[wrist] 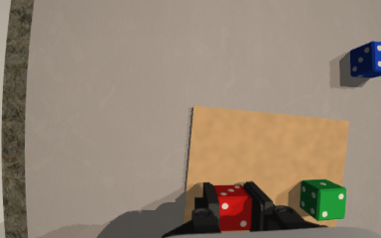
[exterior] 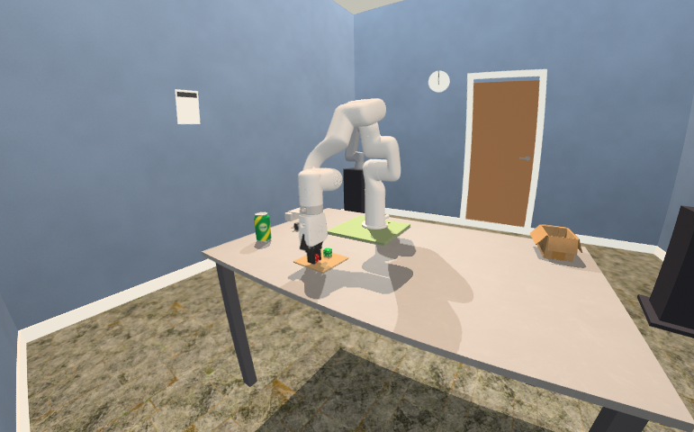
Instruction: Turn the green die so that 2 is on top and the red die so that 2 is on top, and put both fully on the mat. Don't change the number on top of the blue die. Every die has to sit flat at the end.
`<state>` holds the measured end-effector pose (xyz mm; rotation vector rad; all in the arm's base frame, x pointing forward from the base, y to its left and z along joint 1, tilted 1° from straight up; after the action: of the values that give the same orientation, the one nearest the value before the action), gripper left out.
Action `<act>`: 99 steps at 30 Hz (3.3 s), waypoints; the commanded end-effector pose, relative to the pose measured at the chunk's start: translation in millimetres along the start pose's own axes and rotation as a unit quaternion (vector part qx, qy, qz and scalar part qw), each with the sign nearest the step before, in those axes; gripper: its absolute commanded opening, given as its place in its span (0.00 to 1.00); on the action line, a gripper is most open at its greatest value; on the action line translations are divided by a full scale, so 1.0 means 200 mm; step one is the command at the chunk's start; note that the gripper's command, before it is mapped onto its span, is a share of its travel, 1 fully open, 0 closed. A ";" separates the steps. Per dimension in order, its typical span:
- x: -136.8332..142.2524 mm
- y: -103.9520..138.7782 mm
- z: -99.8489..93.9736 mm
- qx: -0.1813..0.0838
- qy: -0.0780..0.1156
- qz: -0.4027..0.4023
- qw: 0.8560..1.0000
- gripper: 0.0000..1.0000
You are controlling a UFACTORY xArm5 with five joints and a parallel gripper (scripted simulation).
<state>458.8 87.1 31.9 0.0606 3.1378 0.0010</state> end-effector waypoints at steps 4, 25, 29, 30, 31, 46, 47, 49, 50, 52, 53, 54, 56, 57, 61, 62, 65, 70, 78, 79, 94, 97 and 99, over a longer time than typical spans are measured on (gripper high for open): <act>-0.01 0.00 0.00 -0.001 -0.002 0.000 1.000 0.21; -0.01 0.00 0.00 -0.001 -0.002 0.000 1.000 0.21; -0.01 0.00 0.00 -0.001 -0.002 0.000 1.000 0.21; -0.01 0.00 0.00 -0.001 -0.002 0.000 1.000 0.21; -0.01 0.00 0.00 -0.001 -0.002 0.000 1.000 0.21; -0.01 0.00 0.01 -0.001 -0.002 0.000 1.000 0.21; -0.01 0.00 0.01 -0.001 -0.002 0.000 1.000 0.21; -0.01 0.00 0.02 -0.001 -0.002 0.000 1.000 0.21; -0.01 0.00 0.02 -0.001 -0.002 0.000 1.000 0.21; -0.01 0.00 0.02 -0.001 -0.002 0.000 1.000 0.21; -0.01 0.00 0.02 -0.001 -0.002 0.000 1.000 0.21; -0.01 0.00 0.02 -0.001 -0.002 0.000 1.000 0.21; -0.01 0.00 0.02 -0.001 -0.002 0.000 1.000 0.21; -0.01 0.00 0.02 -0.001 -0.002 0.000 1.000 0.21; -0.01 0.00 0.02 -0.001 -0.002 0.000 1.000 0.21; -0.01 0.00 0.02 -0.001 -0.002 0.000 1.000 0.21; -0.01 0.00 0.02 -0.001 -0.002 0.000 1.000 0.21; -0.01 0.00 0.02 -0.001 -0.002 0.000 1.000 0.21; -0.01 0.00 0.02 -0.001 -0.002 0.000 1.000 0.21; -0.01 0.00 0.02 -0.001 -0.002 0.000 1.000 0.21; -0.01 0.00 0.02 -0.001 -0.002 0.000 1.000 0.21; -0.01 0.00 0.02 -0.001 -0.002 0.000 1.000 0.25; -0.01 0.00 0.02 -0.001 -0.002 0.000 1.000 0.29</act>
<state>459.2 87.2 26.3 0.0605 3.1372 0.0012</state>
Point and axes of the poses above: the point where the finger pads meet when closed, its own z axis out along the fingers, its own x axis across the jaws, y = z × x, the point moved 1 cm from there along -z, back along the fingers, and after that the axes turned 13 degrees about z, right-handed, at the moved point
